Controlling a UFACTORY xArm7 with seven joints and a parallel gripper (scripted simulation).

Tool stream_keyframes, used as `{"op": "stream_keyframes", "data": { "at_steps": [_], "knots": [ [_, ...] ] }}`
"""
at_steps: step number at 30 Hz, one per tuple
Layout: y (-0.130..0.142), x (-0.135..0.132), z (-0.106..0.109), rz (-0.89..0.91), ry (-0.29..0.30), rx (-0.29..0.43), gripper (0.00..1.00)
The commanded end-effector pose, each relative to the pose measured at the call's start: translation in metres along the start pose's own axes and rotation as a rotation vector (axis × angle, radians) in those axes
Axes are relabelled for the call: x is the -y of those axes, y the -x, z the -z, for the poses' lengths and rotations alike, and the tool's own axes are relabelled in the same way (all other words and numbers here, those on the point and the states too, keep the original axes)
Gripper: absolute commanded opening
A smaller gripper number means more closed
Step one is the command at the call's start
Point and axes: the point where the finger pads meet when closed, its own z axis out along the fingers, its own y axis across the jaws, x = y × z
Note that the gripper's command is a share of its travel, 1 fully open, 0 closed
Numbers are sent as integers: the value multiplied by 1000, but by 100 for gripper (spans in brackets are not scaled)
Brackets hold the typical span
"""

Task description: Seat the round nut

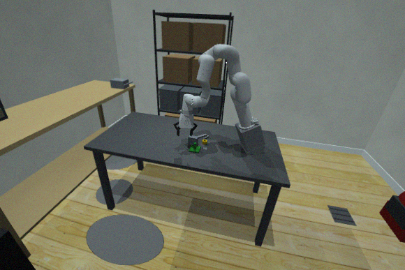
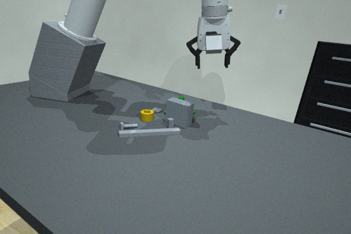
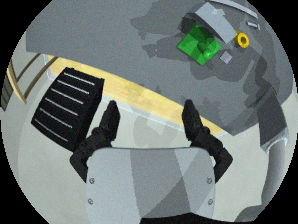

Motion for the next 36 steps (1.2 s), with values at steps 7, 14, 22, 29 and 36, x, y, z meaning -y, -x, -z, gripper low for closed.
{"op": "stream_keyframes", "data": {
  "at_steps": [7,14,22,29,36],
  "knots": [
    [0,1,1,0,-3,0,100],
    [0,1,1,0,-3,0,100],
    [-2,0,0,-19,-2,-1,60],
    [-17,-15,-5,-214,5,-6,60],
    [-38,-40,-12,-504,13,-21,60]
  ]
}}
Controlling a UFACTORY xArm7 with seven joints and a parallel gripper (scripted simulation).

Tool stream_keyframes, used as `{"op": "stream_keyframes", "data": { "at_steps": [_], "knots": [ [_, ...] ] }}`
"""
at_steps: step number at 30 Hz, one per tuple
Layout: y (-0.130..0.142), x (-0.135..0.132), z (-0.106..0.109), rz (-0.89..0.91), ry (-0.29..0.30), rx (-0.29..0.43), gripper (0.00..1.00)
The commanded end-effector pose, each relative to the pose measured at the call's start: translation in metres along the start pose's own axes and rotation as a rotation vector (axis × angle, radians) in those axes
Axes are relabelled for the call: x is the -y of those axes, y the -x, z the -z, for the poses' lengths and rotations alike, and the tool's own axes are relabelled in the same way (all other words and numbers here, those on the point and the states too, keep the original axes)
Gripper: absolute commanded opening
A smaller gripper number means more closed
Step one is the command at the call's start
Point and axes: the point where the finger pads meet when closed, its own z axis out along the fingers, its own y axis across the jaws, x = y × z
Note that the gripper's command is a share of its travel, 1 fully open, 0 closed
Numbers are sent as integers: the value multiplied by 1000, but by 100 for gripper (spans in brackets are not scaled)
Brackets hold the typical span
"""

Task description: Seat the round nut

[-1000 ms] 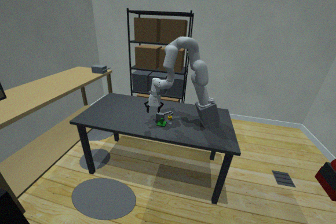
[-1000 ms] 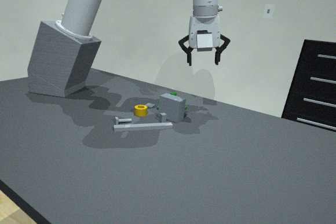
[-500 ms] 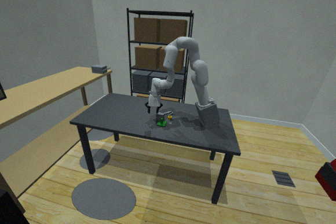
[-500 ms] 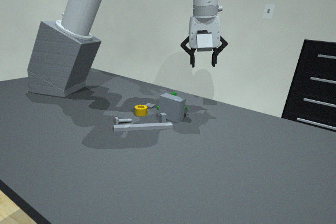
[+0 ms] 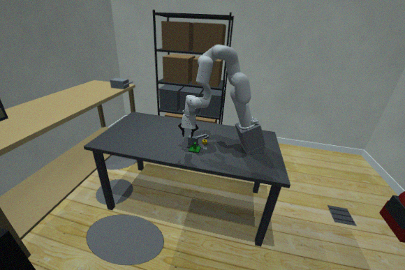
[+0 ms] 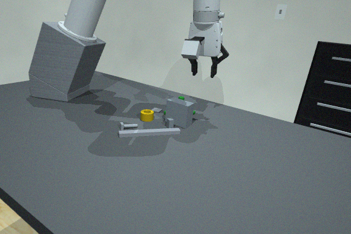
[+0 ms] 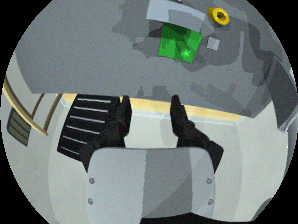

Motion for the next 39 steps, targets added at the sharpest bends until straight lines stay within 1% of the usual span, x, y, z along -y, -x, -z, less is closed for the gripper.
{"op": "stream_keyframes", "data": {
  "at_steps": [1,6,13,15,16,19,23,29,39],
  "knots": [
    [-20,-10,-5,-219,-6,-8,60],
    [-55,-35,-13,-527,-6,-32,60],
    [-101,-77,-20,-943,-15,-80,60],
    [-101,-77,-20,-943,-15,-80,60],
    [-106,-83,-20,-1117,-28,-98,60],
    [-119,-99,-21,-1234,-36,-114,60],
    [-132,-116,-21,-1469,-65,-139,60],
    [-141,-128,-21,-1798,-131,-174,60],
    [-142,-130,-21,-1817,-135,-176,60]
  ]
}}
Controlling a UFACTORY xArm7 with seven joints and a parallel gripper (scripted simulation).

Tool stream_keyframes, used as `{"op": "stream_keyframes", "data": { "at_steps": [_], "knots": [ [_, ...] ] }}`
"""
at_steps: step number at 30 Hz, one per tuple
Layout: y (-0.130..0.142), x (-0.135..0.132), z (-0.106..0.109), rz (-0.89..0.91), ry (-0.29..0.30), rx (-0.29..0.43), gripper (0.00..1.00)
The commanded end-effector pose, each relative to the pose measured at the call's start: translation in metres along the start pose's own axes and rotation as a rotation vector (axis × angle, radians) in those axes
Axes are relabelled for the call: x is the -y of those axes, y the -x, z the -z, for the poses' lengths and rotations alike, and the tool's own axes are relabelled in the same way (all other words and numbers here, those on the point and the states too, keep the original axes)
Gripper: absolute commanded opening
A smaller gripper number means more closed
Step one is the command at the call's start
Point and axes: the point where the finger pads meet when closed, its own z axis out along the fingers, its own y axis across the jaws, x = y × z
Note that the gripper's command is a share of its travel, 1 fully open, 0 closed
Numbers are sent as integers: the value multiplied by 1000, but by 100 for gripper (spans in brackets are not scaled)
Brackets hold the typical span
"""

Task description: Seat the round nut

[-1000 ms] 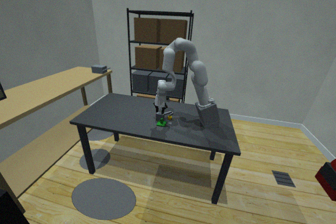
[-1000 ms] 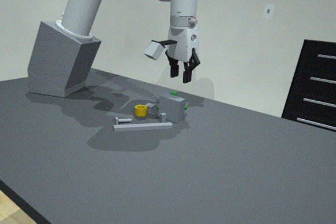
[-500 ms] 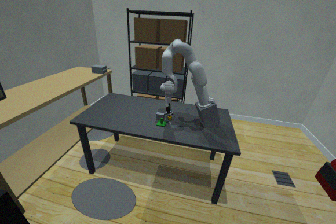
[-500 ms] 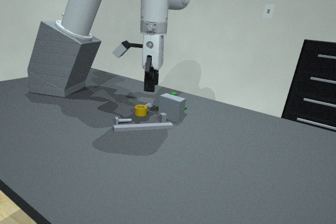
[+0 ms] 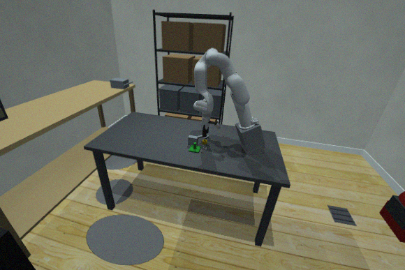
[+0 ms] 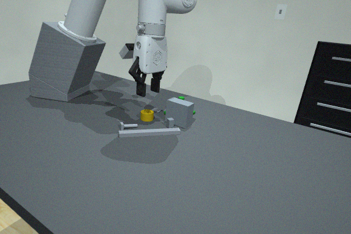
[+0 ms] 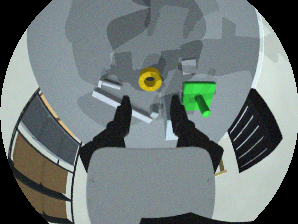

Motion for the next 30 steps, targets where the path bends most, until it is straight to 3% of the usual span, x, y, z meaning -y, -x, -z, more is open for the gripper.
{"op": "stream_keyframes", "data": {
  "at_steps": [1,16,30],
  "knots": [
    [0,1,0,-4,-4,6,60],
    [0,0,-2,-4,-3,5,60],
    [1,-1,-17,-7,1,-1,60]
  ]
}}
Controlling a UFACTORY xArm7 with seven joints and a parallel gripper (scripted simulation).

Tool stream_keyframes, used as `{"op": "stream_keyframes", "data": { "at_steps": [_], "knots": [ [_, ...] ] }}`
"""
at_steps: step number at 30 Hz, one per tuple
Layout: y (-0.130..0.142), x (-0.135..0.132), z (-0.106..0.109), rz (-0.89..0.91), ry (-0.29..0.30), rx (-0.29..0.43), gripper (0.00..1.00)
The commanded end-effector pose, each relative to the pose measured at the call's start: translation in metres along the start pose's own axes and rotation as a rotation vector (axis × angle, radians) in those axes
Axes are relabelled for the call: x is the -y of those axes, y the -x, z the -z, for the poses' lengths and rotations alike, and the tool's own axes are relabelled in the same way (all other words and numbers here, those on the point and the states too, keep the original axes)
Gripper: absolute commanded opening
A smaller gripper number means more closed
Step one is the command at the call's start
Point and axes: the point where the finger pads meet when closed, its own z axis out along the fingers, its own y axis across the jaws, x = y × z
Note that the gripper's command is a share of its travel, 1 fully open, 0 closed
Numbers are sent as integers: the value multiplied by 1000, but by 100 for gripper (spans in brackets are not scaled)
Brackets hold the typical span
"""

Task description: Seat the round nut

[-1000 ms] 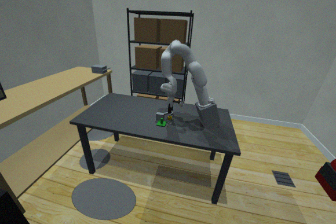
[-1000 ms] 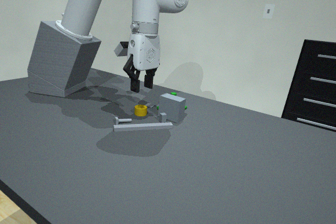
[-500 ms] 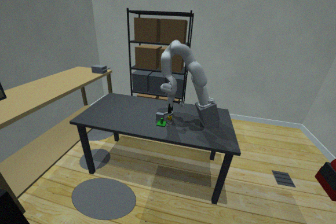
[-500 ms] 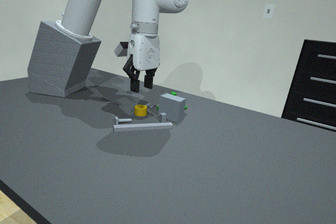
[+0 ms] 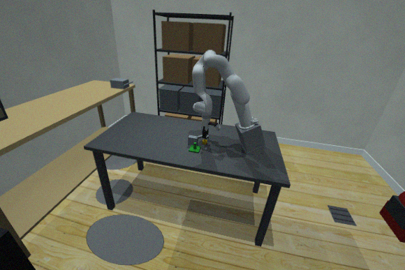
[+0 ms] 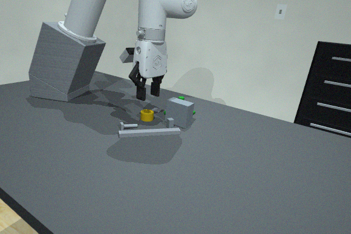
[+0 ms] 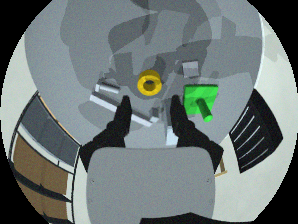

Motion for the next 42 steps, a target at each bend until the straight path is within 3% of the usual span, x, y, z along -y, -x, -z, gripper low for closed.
{"op": "stream_keyframes", "data": {
  "at_steps": [1,26,42],
  "knots": [
    [1,0,-7,-1,1,0,60],
    [2,1,-57,0,-1,4,60],
    [2,2,-66,2,-4,7,60]
  ]
}}
